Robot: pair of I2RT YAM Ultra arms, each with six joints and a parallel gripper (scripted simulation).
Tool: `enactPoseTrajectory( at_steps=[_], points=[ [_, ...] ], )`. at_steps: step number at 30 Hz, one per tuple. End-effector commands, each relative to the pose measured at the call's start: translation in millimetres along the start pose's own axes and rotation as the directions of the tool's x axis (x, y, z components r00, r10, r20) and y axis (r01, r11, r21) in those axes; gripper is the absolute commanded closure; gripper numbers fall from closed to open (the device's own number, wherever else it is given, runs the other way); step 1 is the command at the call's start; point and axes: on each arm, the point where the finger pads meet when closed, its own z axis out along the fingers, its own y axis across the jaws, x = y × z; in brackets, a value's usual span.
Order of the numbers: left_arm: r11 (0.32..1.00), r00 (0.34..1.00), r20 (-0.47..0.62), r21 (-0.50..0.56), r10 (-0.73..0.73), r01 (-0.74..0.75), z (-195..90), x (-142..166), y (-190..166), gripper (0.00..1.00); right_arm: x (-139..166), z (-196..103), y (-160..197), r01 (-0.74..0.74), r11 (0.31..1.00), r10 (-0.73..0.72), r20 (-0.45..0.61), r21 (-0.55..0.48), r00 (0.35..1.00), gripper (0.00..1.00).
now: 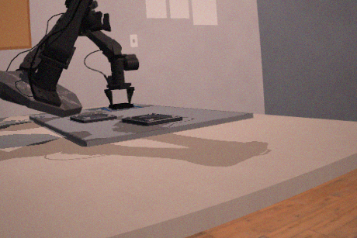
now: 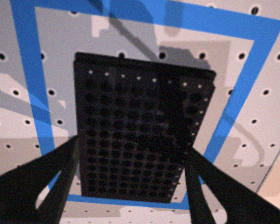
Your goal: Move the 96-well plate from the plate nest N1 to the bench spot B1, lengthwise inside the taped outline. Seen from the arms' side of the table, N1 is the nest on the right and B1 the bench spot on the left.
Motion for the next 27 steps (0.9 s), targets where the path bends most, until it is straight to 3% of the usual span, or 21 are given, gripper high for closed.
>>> enactPoseTrajectory(
  at_steps=[1,2,15,21,27],
  points=[
    [1.000,1.000,0.000,-0.005,0.004,-0.004,-1.7,-0.2,1.4,0.10,-20.2,-2.5,-1.0,-0.022,1.000,0.022,0.042,0.002,0.999,0.00],
    [1.000,1.000,0.000,-0.005,0.004,-0.004,-1.7,-0.2,1.4,0.00,-20.2,-2.5,-1.0,-0.022,1.000,0.022,0.042,0.002,0.999,0.00],
    [0.998,1.000,0.018,0.060,-0.016,0.015,-22.6,-4.4,-2.0,0.00,-20.2,-2.5,-1.0,-0.022,1.000,0.022,0.042,0.002,0.999,0.00],
    [0.998,1.000,0.017,0.057,-0.018,0.017,-42.2,-6.5,-4.0,0.00,-20.2,-2.5,-1.0,-0.022,1.000,0.022,0.042,0.002,0.999,0.00],
    [0.999,1.000,0.016,0.048,-0.014,0.014,-43.6,-4.9,-8.8,0.00,-20.2,-2.5,-1.0,-0.022,1.000,0.022,0.042,0.002,0.999,0.00]
  ],
)
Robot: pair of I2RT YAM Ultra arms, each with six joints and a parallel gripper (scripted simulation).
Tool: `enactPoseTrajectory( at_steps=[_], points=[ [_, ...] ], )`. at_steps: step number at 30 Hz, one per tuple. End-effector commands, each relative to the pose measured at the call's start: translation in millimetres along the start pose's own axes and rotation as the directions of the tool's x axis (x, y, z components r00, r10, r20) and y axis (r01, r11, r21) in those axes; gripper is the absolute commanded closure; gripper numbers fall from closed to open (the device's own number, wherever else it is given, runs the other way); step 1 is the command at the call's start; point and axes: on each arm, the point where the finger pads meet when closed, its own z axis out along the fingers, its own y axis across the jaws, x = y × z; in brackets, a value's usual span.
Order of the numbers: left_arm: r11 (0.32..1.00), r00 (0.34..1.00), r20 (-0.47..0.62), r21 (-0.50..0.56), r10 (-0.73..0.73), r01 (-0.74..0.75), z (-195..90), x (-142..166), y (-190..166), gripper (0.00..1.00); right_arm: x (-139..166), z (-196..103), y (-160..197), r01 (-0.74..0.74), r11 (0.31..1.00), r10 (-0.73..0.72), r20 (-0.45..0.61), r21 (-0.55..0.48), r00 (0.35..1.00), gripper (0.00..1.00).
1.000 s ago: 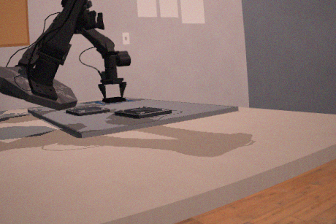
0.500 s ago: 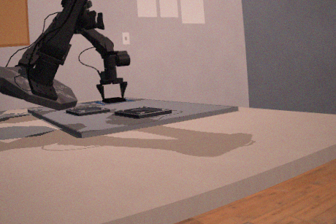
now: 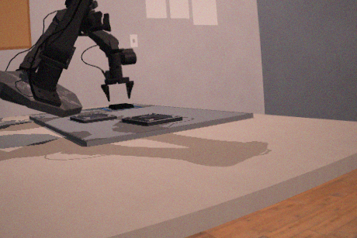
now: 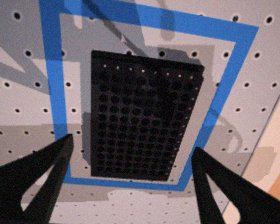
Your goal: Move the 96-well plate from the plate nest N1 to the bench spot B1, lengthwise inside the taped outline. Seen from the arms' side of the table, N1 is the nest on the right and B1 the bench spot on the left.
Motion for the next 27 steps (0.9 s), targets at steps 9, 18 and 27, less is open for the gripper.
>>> enactPoseTrajectory(
  at_steps=[9,18,27],
  points=[
    [1.000,1.000,0.010,0.021,-0.002,0.001,-97.2,-0.8,-16.8,0.00,-20.2,-2.5,-1.0,-0.022,1.000,0.022,0.042,0.002,0.999,0.00],
    [0.999,1.000,-0.002,-0.029,0.018,-0.018,-75.1,5.6,-7.0,0.00,-20.2,-2.5,-1.0,-0.022,1.000,0.022,0.042,0.002,0.999,0.00],
    [0.943,0.939,0.137,0.067,0.316,-0.327,-83.2,-1.4,-17.0,0.00,-20.2,-2.5,-1.0,-0.022,1.000,0.022,0.042,0.002,0.999,0.00]
  ],
)
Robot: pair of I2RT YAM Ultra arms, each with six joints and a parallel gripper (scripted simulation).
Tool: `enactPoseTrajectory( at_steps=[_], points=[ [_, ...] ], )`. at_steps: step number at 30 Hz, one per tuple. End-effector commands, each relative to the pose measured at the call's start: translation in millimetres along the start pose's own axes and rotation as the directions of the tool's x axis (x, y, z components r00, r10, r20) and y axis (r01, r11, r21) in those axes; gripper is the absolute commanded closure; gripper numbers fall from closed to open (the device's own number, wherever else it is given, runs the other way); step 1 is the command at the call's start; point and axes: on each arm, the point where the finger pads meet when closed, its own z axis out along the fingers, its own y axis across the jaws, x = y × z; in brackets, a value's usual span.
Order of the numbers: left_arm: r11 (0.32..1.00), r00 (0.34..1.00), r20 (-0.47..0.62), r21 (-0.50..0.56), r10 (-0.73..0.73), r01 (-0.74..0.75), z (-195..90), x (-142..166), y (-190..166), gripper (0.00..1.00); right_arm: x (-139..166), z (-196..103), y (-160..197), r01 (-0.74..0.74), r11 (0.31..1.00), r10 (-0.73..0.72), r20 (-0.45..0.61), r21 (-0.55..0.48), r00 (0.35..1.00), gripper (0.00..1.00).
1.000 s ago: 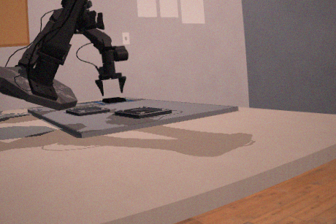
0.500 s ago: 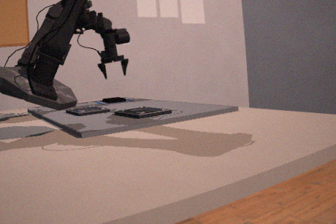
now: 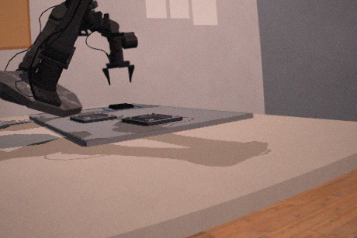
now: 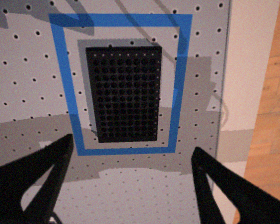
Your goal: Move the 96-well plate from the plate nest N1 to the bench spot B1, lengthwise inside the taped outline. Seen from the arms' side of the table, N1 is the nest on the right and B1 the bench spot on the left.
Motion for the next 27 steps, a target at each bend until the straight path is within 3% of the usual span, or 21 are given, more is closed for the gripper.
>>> enactPoseTrajectory(
  at_steps=[1,3,6,18,20,27],
  points=[
    [0.973,0.972,0.097,0.070,0.212,-0.220,-11.5,0.6,-1.5,0.00,-20.2,-2.5,-1.0,-0.022,1.000,0.022,0.042,0.002,0.999,0.00],
    [0.973,0.972,0.097,0.070,0.212,-0.220,-11.5,0.6,-1.5,0.00,-20.2,-2.5,-1.0,-0.022,1.000,0.022,0.042,0.002,0.999,0.00],
    [0.939,0.937,0.146,0.088,0.318,-0.332,-13.2,0.6,-2.0,0.00,-20.2,-2.5,-1.0,-0.022,1.000,0.022,0.042,0.002,0.999,0.00],
    [0.695,0.686,0.316,0.102,0.656,-0.711,-17.5,8.3,8.7,0.00,-20.2,-2.5,-1.0,-0.022,1.000,0.022,0.042,0.002,0.999,0.00],
    [0.695,0.686,0.316,0.102,0.656,-0.711,-17.5,8.3,8.7,0.00,-20.2,-2.5,-1.0,-0.022,1.000,0.022,0.042,0.002,0.999,0.00],
    [0.488,0.467,0.415,0.063,0.781,-0.871,-18.8,8.5,16.0,0.00,-20.2,-2.5,-1.0,-0.022,1.000,0.022,0.042,0.002,0.999,0.00]
  ],
)
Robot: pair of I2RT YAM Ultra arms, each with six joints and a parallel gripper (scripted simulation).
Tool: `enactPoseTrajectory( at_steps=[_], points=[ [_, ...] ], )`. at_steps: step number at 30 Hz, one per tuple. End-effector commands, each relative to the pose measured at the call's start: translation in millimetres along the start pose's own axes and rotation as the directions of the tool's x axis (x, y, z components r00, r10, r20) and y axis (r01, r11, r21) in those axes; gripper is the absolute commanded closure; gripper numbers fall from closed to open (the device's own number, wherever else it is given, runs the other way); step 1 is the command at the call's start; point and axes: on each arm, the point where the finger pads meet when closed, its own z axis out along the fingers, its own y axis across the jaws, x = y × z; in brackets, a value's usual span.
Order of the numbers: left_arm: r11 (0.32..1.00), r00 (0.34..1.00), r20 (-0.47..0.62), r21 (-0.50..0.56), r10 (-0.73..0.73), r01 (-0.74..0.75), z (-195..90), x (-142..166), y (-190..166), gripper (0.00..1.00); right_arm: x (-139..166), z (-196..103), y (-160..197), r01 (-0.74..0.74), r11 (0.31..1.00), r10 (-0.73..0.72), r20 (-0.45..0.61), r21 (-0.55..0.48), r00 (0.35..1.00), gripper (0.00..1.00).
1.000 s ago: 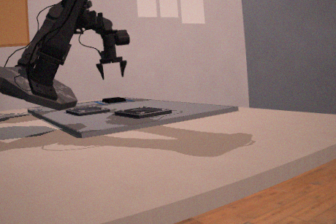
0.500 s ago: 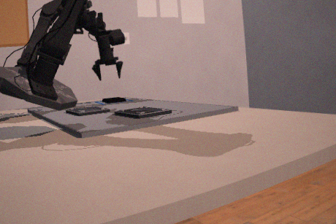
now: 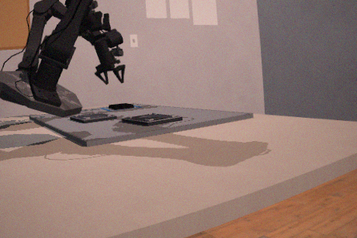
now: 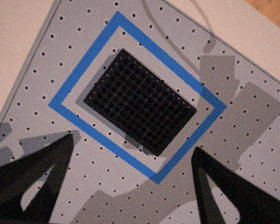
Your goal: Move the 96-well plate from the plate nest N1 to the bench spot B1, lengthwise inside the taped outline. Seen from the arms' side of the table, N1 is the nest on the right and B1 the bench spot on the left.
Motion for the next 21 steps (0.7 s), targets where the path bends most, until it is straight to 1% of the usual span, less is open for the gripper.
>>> enactPoseTrajectory(
  at_steps=[1,8,14,17,21],
  points=[
    [0.979,0.974,0.146,0.082,0.174,-0.188,-9.6,-13.8,-4.7,0.00,-20.2,-2.5,-1.0,-0.022,1.000,0.022,0.042,0.002,0.999,0.00],
    [0.915,0.903,0.227,0.094,0.365,-0.393,-12.7,-5.7,-1.5,0.00,-20.2,-2.5,-1.0,-0.022,1.000,0.022,0.042,0.002,0.999,0.00],
    [0.896,0.884,0.238,0.093,0.403,-0.434,-12.5,-0.3,2.4,0.00,-20.2,-2.5,-1.0,-0.022,1.000,0.022,0.042,0.002,0.999,0.00],
    [0.902,0.892,0.216,0.085,0.397,-0.422,-11.1,4.7,7.0,0.00,-20.2,-2.5,-1.0,-0.022,1.000,0.022,0.042,0.002,0.999,0.00],
    [0.903,0.893,0.216,0.087,0.395,-0.421,-11.6,5.3,6.0,0.00,-20.2,-2.5,-1.0,-0.022,1.000,0.022,0.042,0.002,0.999,0.00]
  ],
)
